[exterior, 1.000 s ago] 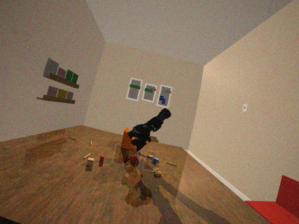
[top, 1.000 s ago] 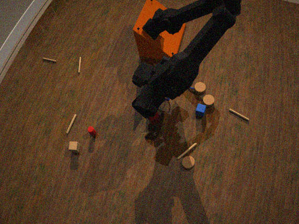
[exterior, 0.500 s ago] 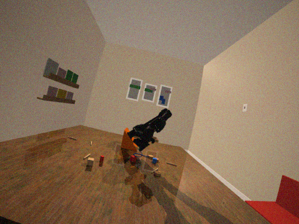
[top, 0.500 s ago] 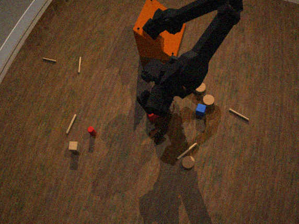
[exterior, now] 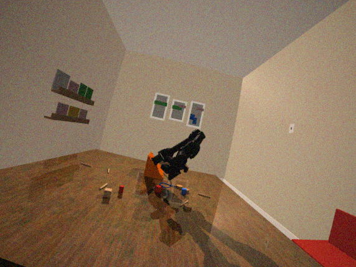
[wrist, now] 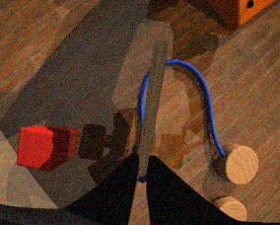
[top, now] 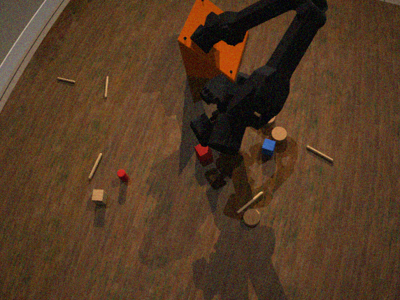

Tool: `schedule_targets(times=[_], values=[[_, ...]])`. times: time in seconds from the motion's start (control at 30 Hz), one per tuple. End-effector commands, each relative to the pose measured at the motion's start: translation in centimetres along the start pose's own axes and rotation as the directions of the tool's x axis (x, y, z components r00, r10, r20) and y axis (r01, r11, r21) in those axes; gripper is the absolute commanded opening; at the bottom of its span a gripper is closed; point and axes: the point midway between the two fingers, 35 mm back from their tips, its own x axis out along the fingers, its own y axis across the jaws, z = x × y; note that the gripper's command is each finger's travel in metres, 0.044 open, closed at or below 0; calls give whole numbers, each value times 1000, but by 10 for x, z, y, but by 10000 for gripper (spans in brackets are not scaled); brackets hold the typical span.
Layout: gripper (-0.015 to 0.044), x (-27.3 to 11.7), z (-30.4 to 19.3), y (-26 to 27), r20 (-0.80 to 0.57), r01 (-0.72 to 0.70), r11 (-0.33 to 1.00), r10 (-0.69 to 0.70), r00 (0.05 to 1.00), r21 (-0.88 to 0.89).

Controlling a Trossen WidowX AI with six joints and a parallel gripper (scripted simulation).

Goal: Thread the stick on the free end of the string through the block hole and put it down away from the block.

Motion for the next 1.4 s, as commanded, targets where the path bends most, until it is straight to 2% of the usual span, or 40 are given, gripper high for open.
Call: schedule_targets(times=[0.0, 1.37], values=[[0, -1, 1, -1, 2, -3, 1000, 3, 1000, 11], [0, -15, -42, 14, -70, -18, 1000, 18, 997, 4]])
